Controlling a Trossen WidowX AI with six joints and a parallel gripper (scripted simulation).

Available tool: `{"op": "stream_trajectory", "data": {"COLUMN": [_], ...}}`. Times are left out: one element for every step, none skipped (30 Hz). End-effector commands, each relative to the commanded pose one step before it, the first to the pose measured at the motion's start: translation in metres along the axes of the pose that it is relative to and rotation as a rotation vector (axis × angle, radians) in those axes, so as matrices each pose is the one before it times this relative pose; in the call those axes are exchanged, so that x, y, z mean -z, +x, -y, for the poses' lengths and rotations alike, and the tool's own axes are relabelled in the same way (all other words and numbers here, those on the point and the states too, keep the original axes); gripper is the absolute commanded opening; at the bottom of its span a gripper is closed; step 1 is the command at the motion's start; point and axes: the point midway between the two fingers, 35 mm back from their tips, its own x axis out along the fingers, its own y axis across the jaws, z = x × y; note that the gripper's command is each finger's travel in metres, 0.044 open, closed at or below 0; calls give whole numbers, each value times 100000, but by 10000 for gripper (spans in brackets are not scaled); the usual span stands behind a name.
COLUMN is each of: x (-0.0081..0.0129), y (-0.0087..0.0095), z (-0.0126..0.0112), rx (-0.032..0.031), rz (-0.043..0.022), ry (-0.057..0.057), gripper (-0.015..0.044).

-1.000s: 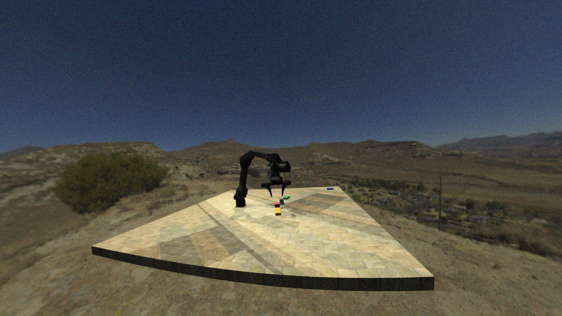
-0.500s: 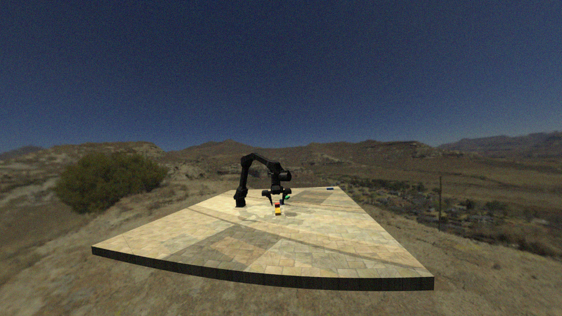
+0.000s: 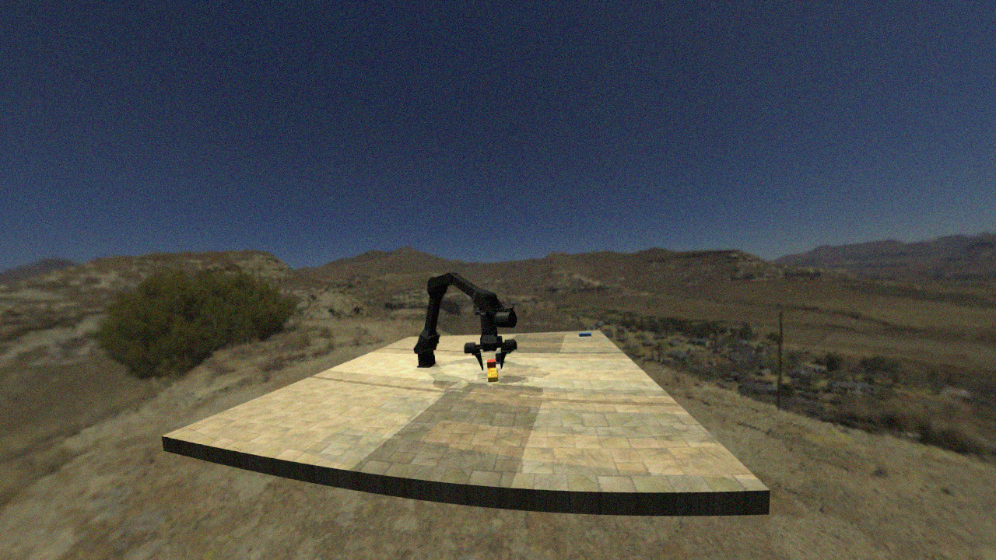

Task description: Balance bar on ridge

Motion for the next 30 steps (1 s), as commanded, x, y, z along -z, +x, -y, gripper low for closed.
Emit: {"op": "stream_trajectory", "data": {"x": [98,1,2,2,3,4,3,2,1,0,0,0,0,0,0,0,0,0,0,0,0,0,0,0,-32,0,0,0,0,0], "y": [912,164,164,164,164,164,133,80,27,0,0,0,0,0,0,0,0,0,0,0,0,0,0,0,-67,0,0,0,0,0], "z": [41,2,3,3,4,5,5,3,1,0,0,0,0,0,0,0,0,0,0,0,0,0,0,0,46,0,0,0,0,0], "rx": [287,1,1,1,1,1,1,0,0,0,0,0,0,0,0,0,0,0,0,0,0,0,0,0,271,0,0,0,0,0], "rz": [-724,0,0,0,-1,-1,-1,0,0,0,0,0,0,0,0,0,0,0,0,0,0,0,0,0,332,0,0,0,0,0], "ry": [-334,0,0,0,0,0,0,0,0,0,0,0,0,0,0,0,0,0,0,0,0,0,0,0,337,0,0,0,0,0], "gripper": [315,315,315,315,315,315,315,315,315,315,315,315,315,315,315,315,315,315,315,315,315,315,315,315,289,263,236,210,184,157]}}
